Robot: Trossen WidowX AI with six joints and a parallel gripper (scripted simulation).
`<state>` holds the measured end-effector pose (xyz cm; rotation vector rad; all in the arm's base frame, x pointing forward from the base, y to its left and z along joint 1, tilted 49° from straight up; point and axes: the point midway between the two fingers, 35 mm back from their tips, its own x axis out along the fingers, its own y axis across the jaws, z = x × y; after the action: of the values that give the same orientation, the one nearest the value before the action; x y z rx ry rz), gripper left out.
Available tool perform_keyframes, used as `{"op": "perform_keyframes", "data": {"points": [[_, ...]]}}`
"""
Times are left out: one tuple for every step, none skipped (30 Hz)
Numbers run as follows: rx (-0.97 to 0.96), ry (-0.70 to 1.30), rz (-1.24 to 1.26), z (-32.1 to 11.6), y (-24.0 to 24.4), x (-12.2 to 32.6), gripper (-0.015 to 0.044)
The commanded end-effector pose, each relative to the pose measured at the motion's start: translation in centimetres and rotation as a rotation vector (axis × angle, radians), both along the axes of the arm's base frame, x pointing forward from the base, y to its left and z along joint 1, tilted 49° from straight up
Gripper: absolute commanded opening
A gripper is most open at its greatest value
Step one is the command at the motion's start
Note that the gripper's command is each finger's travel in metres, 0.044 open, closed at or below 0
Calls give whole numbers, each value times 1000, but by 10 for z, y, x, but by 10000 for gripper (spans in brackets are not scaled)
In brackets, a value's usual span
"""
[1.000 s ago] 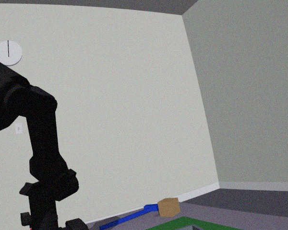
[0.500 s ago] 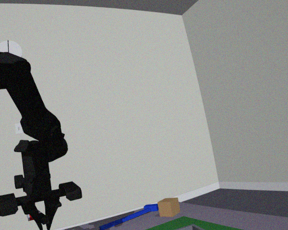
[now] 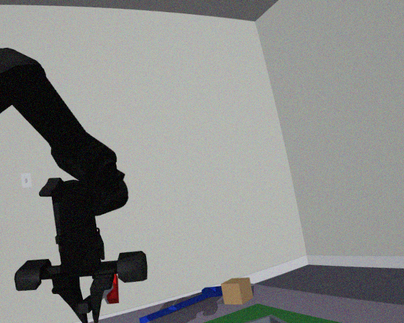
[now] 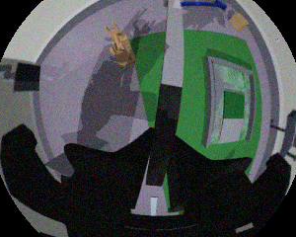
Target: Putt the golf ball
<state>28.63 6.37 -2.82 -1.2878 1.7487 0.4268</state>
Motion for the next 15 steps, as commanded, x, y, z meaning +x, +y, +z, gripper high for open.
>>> {"op": "perform_keyframes", "data": {"points": [[-19,-94,-106,22,-14,6,0],[-26,-119,-137,28,-19,7,0],[-33,-143,-168,34,-23,8,0],[-40,-168,-199,40,-28,9,0],[-47,-193,-230,46,-33,9,0],[-54,-218,-261,52,-38,10,0],[-62,-243,-291,58,-43,10,0],[-69,-269,-322,64,-48,10,0],[-76,-294,-353,70,-53,10,0],[-84,-319,-383,76,-58,10,0],[-91,-344,-414,81,-63,9,0],[-99,-370,-444,87,-68,9,0],[-107,-395,-474,93,-73,8,0],[-115,-421,-505,99,-78,7,0],[-123,-447,-535,105,-83,6,0]]}}
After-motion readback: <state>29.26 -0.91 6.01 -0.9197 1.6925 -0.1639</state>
